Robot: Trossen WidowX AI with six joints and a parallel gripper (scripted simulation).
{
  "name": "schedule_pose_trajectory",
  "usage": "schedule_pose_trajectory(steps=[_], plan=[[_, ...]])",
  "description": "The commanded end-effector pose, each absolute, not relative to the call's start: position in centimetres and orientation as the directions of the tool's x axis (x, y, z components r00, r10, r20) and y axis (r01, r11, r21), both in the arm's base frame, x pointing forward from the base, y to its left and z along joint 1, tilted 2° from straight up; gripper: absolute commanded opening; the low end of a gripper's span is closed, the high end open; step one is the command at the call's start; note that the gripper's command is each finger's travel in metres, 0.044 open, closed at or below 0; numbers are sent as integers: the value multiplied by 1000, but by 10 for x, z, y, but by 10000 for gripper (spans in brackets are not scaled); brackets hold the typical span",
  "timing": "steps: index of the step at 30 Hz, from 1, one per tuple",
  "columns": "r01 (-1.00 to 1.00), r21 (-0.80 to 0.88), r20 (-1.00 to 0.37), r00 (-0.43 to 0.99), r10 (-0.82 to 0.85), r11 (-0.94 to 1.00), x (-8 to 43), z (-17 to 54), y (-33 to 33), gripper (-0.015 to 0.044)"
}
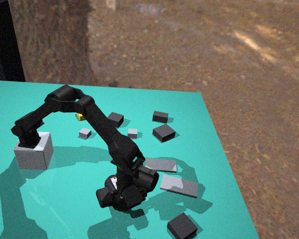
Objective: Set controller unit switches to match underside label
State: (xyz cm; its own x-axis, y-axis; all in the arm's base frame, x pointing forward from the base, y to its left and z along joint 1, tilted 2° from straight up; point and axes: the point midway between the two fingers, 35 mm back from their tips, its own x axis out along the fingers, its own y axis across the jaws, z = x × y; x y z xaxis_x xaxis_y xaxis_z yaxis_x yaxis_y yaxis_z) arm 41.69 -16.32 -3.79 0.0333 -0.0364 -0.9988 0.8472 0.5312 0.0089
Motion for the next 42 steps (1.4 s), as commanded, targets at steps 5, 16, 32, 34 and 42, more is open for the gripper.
schedule_pose_trajectory(steps=[5, 16, 32, 34, 42], plan=[[840, -4, -1000, 8, -21, 542, 414, -52, -159, 338], [840, -4, -1000, 8, -21, 542, 415, -59, -161, 338], [844, 4, -999, 27, -34, 536, 418, -55, -164, 440], [844, 4, -999, 27, -34, 536, 418, -55, -164, 440], [844, 4, -999, 24, -30, 537, 396, -27, -127, 440]])
